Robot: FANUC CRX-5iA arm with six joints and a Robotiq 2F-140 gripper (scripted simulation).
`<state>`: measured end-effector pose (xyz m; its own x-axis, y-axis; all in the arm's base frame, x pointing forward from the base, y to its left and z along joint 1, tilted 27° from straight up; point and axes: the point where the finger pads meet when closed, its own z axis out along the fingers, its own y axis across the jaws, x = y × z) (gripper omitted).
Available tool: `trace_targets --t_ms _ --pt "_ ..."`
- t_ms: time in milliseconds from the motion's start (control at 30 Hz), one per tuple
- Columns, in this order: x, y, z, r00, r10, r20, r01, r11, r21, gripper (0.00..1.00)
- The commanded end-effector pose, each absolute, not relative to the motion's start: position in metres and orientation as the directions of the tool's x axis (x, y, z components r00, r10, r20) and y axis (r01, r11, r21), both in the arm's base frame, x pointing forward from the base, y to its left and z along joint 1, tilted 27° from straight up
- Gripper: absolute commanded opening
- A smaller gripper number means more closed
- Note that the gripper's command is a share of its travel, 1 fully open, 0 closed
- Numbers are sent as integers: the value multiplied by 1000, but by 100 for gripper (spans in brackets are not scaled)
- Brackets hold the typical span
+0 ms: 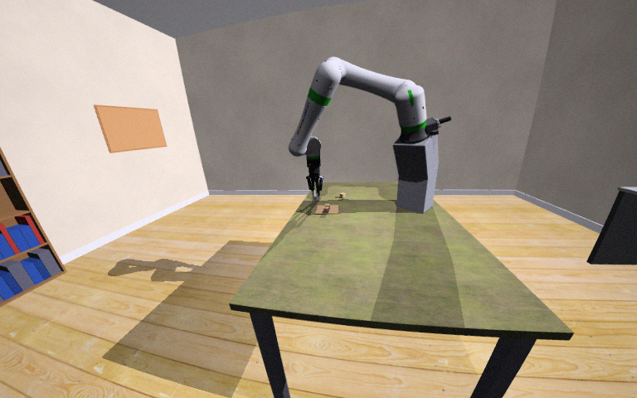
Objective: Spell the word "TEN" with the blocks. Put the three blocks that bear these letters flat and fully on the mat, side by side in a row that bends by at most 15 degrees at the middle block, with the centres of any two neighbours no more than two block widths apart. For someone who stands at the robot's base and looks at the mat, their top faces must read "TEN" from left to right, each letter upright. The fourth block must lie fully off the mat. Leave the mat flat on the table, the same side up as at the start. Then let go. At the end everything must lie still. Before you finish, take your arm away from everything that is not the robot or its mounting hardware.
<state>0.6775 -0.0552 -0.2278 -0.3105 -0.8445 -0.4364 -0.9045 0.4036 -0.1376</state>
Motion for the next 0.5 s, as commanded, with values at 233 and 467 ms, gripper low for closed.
trace_targets --t_ms 233,467 --pt "657 -80 -166 -311 -845 -436 -904 404 -138 16" --pt "653 -85 -152 -311 -845 -436 -904 404 -138 16"
